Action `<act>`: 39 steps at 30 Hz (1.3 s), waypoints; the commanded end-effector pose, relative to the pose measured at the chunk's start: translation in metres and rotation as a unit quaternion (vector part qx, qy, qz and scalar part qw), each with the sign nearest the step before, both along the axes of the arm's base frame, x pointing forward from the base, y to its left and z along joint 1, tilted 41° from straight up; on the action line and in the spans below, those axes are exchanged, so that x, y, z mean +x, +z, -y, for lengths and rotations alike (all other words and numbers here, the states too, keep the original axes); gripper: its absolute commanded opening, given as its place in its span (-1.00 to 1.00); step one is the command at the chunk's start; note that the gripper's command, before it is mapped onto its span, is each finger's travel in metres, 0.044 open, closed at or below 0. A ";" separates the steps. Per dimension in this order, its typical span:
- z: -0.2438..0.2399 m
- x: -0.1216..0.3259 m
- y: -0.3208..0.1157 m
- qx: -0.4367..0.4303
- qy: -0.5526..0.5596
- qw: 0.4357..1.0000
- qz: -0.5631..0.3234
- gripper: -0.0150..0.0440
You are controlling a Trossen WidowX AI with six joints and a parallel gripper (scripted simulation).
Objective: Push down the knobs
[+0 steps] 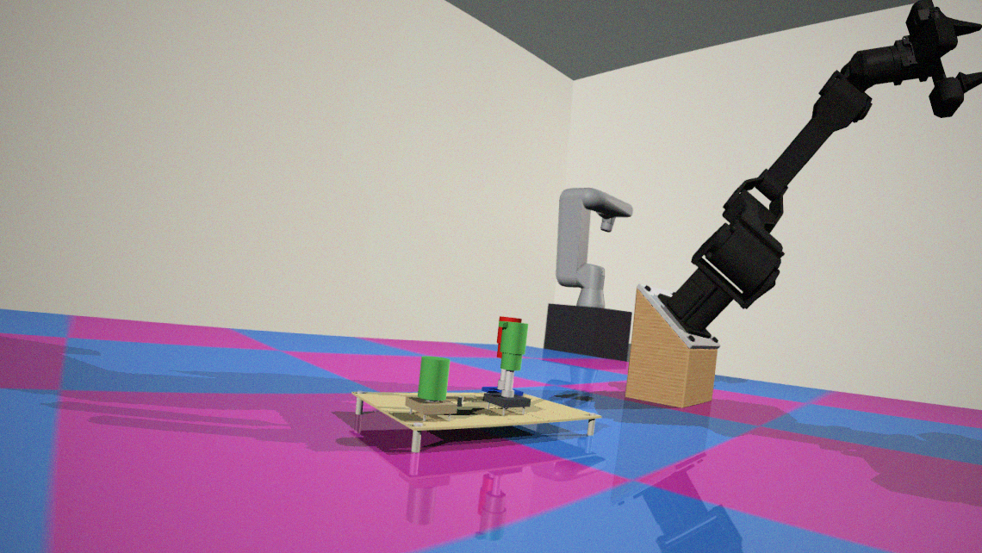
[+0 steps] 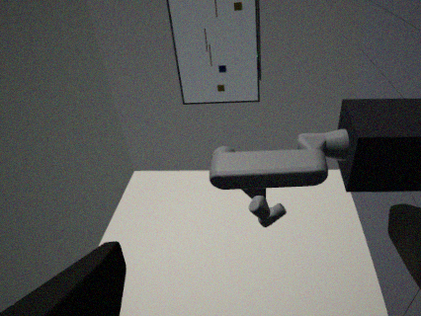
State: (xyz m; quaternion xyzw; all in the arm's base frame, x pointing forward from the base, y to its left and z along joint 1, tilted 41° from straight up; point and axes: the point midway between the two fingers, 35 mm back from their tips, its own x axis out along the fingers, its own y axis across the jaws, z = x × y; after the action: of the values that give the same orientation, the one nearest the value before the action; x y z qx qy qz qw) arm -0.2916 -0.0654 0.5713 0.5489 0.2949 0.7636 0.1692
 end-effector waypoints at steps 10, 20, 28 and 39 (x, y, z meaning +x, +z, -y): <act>-0.054 0.065 0.030 -0.010 -0.123 0.992 -0.015 -0.03; -0.113 0.175 0.054 -0.051 -0.230 0.969 -0.077 -0.49; -0.143 0.248 0.049 -0.093 -0.305 0.942 -0.101 -0.49; -0.175 0.343 0.028 -0.163 -0.446 0.878 -0.067 -0.49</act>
State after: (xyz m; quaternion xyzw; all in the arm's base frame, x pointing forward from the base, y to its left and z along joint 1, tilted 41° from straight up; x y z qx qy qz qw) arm 0.0289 0.1028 0.6068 0.6463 0.1563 0.5304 0.5259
